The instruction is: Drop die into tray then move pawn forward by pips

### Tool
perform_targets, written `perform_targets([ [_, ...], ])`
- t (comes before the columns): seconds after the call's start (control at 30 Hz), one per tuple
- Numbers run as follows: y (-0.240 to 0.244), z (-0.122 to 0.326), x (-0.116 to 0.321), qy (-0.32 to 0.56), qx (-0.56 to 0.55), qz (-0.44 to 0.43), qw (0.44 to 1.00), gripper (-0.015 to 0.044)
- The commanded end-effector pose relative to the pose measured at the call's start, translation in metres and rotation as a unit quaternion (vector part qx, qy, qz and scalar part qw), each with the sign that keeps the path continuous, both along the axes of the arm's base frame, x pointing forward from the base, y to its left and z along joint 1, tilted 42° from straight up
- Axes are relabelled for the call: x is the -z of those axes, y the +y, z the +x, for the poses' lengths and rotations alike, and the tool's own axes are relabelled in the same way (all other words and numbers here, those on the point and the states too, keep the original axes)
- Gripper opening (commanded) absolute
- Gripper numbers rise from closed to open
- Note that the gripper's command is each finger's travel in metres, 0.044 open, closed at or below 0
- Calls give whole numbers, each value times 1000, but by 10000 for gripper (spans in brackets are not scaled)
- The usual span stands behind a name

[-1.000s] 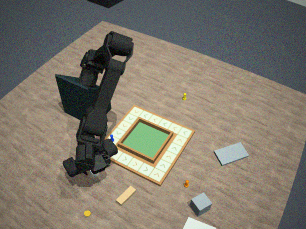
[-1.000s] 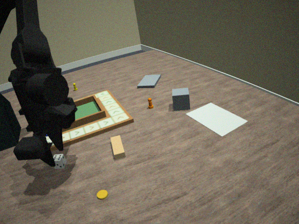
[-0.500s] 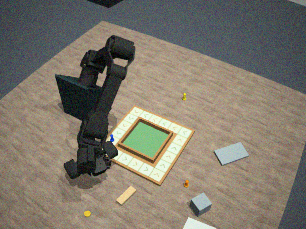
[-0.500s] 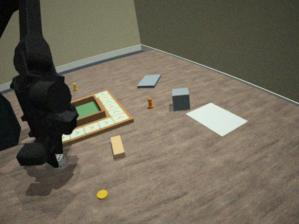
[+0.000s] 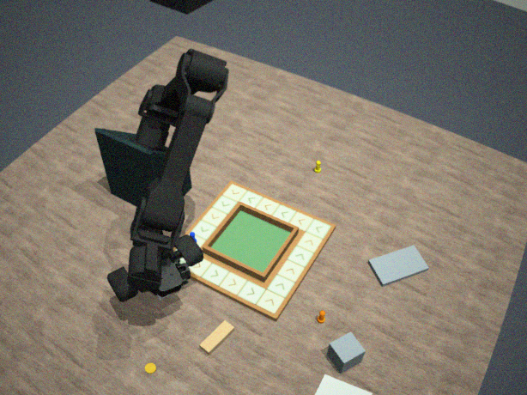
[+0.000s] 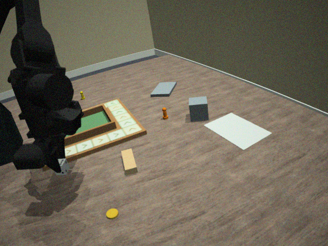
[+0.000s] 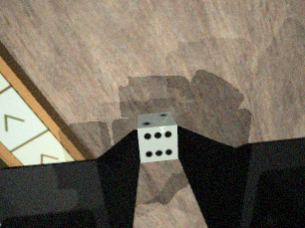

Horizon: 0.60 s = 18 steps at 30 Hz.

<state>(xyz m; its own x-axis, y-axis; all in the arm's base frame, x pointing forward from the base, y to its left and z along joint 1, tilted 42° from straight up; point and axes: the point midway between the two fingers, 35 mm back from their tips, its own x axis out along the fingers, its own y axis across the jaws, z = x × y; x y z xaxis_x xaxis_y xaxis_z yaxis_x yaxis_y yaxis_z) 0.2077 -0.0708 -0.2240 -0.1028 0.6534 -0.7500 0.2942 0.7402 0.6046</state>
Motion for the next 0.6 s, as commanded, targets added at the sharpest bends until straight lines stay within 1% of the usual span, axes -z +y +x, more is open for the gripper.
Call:
perform_targets([
  [0.0, -26, 9, -26, -4, -1, -5, 1000, 0],
  [0.23, -59, 10, -69, -3, -2, -5, 1000, 0],
  [0.43, -60, 11, -70, -2, 0, -5, 1000, 0],
  [0.57, -50, 20, -77, 21, 27, -14, 999, 0],
])
